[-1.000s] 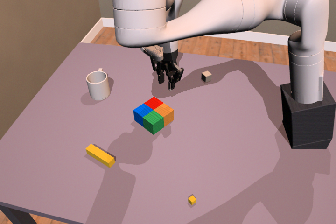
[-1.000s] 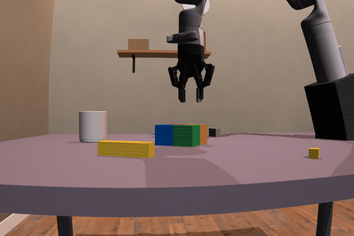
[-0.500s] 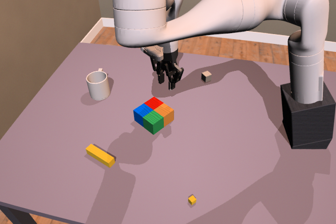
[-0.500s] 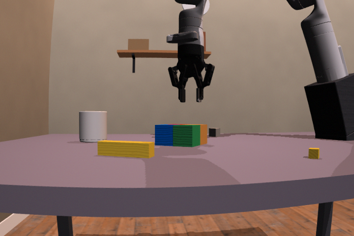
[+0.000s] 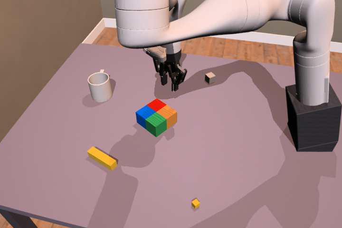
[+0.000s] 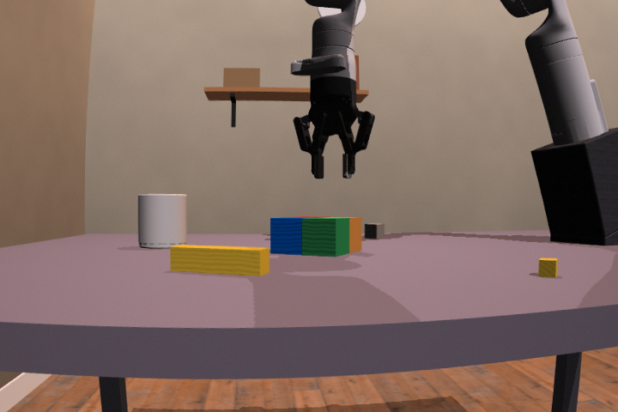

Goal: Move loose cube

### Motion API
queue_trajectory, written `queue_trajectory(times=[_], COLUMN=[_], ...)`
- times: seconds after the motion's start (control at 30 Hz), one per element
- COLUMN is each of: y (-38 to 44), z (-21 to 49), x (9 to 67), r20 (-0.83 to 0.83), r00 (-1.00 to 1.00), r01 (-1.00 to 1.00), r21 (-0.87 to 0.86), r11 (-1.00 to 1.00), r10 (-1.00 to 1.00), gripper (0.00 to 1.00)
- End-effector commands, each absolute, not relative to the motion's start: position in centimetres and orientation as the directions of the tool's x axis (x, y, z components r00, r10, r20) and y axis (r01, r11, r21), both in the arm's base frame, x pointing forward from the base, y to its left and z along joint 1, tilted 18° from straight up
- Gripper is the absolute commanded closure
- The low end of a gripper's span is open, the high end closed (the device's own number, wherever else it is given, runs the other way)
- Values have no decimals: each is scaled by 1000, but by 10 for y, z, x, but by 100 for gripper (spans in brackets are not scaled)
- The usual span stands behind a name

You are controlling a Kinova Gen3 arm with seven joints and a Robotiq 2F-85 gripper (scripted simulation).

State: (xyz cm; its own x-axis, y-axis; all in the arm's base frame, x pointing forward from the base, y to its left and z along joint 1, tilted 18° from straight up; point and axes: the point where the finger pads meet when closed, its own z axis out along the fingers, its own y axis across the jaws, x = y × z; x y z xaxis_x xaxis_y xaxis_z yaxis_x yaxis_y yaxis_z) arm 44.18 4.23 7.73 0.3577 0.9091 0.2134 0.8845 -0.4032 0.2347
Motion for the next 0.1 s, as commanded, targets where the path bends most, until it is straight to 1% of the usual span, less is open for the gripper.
queue_trajectory(times=[0.0, 0.07], y=[44, 44], z=[78, 78], x=[439, 439], r20=[216, 216], r00=[368, 368], r01=[882, 882], r21=[226, 226], r11=[-413, -413], r10=[904, 904], gripper=[47, 47])
